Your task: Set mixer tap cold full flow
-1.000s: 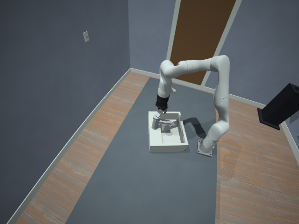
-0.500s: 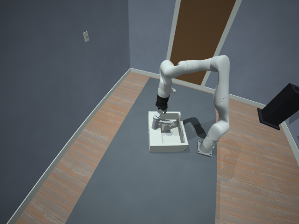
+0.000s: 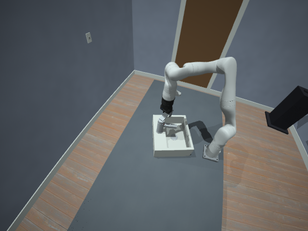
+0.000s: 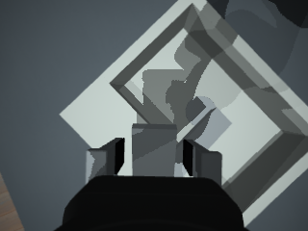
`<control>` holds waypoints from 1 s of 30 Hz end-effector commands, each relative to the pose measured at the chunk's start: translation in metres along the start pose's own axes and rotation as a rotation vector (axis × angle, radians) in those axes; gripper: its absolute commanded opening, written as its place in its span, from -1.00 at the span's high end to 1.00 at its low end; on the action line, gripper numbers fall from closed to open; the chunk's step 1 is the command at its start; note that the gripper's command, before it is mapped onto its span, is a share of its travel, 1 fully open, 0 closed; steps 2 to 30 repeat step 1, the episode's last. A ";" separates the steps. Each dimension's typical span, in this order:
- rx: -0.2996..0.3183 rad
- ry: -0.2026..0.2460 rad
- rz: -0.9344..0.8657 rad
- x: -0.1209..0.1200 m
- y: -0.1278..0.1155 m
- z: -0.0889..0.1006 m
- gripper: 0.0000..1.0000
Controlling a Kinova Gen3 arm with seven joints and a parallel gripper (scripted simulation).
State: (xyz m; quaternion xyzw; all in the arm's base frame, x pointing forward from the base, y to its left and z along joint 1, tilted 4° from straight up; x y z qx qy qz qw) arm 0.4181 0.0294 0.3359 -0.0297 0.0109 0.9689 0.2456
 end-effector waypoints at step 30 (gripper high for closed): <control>-0.001 0.001 0.000 0.000 0.000 0.001 -1.00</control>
Point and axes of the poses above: the point where the finger pads meet when closed, its own z axis back along the fingers, its own x axis across the jaws, y = z × x, the point moved 4 cm from there along z, back along the fingers, and after that the axes turned 12 degrees about -z, right-handed, at the moved point
